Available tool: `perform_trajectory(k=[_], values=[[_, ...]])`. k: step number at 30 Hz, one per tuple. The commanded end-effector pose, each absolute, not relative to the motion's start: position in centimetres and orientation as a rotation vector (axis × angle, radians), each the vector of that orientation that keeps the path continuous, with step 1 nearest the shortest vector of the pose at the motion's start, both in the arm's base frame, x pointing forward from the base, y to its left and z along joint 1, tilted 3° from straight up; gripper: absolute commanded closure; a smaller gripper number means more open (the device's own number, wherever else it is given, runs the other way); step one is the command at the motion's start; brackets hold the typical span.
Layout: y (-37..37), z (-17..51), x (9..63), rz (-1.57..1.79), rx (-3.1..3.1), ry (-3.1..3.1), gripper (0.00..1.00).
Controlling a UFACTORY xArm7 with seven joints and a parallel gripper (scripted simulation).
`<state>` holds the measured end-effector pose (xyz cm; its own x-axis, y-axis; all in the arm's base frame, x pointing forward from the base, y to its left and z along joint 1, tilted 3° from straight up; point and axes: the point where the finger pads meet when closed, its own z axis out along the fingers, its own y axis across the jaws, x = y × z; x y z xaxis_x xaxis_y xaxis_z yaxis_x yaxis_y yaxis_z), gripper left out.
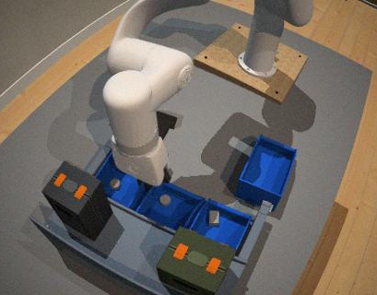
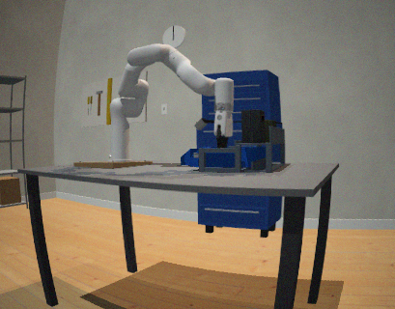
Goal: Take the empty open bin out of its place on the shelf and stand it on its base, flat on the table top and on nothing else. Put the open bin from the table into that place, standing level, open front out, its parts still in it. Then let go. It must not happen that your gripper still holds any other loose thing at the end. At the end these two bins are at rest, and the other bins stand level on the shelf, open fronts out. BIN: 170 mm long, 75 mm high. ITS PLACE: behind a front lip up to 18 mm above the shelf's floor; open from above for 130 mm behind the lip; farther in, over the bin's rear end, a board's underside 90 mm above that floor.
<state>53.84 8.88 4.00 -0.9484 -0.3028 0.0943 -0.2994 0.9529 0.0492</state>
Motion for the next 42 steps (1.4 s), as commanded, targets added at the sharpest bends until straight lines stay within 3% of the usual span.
perform_trajectory(k=[1, 42], values=[[8.89, 4.19, 53.99, -0.052, 0.465, -3.009, 0.9], [8.87, 4.66, 54.01, -0.052, 0.465, -3.009, 0.9]])
